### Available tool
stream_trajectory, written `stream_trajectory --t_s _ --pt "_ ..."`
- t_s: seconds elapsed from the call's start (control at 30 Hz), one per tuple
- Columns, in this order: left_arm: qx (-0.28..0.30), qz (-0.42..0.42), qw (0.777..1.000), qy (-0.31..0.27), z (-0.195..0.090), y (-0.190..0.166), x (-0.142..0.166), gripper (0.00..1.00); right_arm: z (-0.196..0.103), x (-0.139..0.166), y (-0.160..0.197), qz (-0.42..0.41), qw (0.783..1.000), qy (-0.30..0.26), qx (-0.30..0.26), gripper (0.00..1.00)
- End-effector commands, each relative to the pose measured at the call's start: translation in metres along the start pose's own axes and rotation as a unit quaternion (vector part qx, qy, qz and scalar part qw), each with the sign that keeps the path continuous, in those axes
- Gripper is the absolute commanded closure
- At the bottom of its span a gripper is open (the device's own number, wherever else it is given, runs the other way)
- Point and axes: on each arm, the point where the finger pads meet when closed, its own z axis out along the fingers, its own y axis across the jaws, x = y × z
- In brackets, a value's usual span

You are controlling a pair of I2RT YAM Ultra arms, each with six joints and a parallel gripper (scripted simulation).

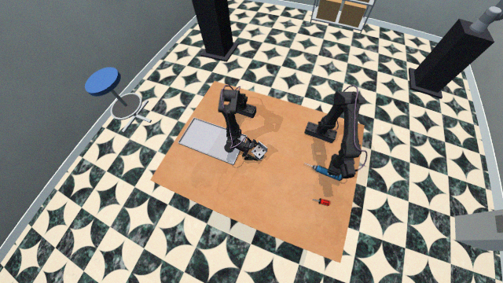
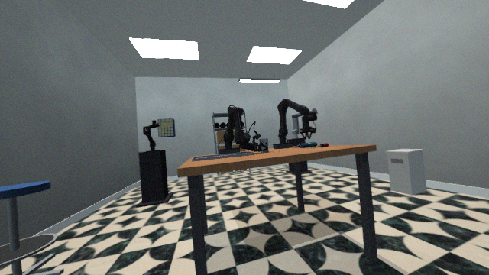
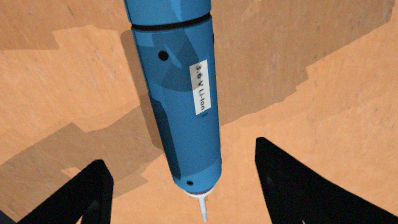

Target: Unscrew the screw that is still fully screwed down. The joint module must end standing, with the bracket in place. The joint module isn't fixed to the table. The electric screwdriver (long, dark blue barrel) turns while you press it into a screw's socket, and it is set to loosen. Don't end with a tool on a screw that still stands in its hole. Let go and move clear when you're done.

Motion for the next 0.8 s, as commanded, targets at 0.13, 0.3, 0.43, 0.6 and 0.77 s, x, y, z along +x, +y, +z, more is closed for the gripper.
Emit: stream_trajectory --t_s 0.13,0.3,0.43,0.6,0.77 --pt "0.027 0.011 0.999 -0.022 -0.0151 -0.0136 -0.0053 0.35 0.0016 0.0090 0.0140 0.028 1.000 0.006 -0.011 0.14" --pt "0.027 0.011 0.999 -0.022 -0.0151 -0.0136 -0.0053 0.35 0.0022 0.0095 0.0151 0.030 0.999 0.007 -0.012 0.14" --pt "0.027 0.011 0.999 -0.022 -0.0151 -0.0136 -0.0053 0.35 0.0014 0.0096 0.0145 0.030 0.999 0.006 -0.011 0.14" --pt "0.027 0.011 0.999 -0.022 -0.0151 -0.0136 -0.0053 0.35 0.0022 0.0105 0.0154 0.032 0.999 0.008 -0.012 0.14" --pt "0.027 0.011 0.999 -0.022 -0.0151 -0.0136 -0.0053 0.35 0.0028 0.0112 0.0164 0.034 0.999 0.010 -0.013 0.14"
